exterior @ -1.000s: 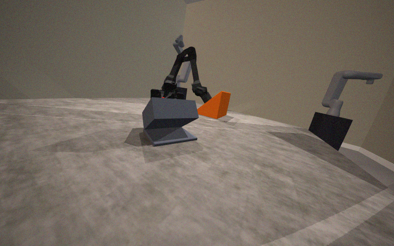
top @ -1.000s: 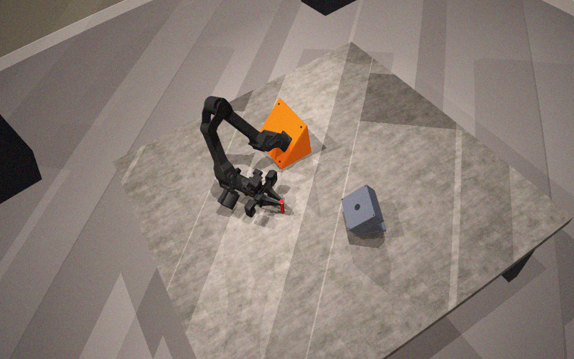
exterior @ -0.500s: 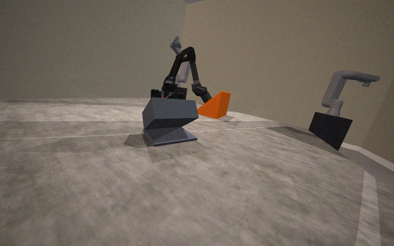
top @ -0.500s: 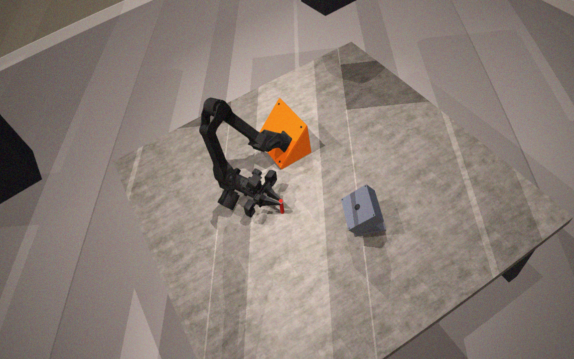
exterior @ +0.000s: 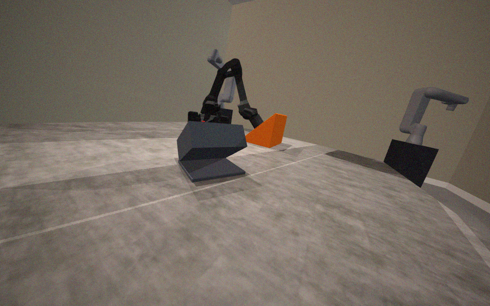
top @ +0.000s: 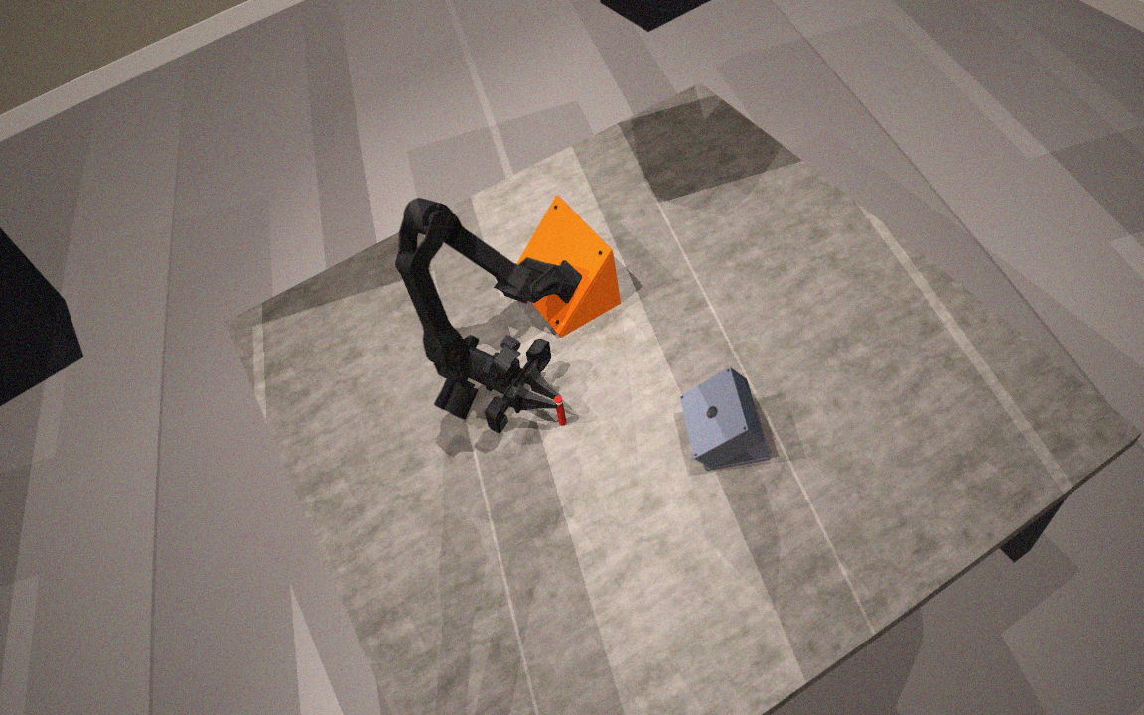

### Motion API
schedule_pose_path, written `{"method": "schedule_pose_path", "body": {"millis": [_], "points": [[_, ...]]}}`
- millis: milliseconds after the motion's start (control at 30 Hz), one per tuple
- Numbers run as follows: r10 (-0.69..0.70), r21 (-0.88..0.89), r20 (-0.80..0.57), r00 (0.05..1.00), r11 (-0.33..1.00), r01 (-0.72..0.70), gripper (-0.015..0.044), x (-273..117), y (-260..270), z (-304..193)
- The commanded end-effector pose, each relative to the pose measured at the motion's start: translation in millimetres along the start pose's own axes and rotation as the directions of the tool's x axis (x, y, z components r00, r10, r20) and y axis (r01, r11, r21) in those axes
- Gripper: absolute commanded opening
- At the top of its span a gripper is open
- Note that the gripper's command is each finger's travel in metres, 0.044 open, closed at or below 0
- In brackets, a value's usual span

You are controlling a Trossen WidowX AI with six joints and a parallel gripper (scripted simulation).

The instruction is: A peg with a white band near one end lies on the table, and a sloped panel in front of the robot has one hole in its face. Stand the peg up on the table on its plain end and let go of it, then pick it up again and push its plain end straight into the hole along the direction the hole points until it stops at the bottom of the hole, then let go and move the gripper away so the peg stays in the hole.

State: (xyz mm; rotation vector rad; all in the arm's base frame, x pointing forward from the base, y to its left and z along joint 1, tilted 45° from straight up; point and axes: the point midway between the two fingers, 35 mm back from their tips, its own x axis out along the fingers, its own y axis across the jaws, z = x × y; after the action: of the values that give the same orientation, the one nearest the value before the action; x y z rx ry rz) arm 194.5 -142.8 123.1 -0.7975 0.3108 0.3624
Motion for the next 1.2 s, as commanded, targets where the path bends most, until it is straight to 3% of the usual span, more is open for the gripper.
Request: {"method": "schedule_pose_path", "body": {"millis": [0,300,400,1167], "points": [[0.000,0.000,-0.001,1.000,1.000,0.000,0.0050,-1.0,0.0,-2.5],[-0.001,0.000,0.007,1.000,1.000,0.001,0.0050,-1.4,0.0,-1.7],[-0.002,0.002,0.010,1.000,1.000,0.002,0.0129,-1.2,-0.1,-0.6],[-0.002,0.002,0.010,1.000,1.000,0.002,0.0130,-1.2,-0.1,-0.6]]}}
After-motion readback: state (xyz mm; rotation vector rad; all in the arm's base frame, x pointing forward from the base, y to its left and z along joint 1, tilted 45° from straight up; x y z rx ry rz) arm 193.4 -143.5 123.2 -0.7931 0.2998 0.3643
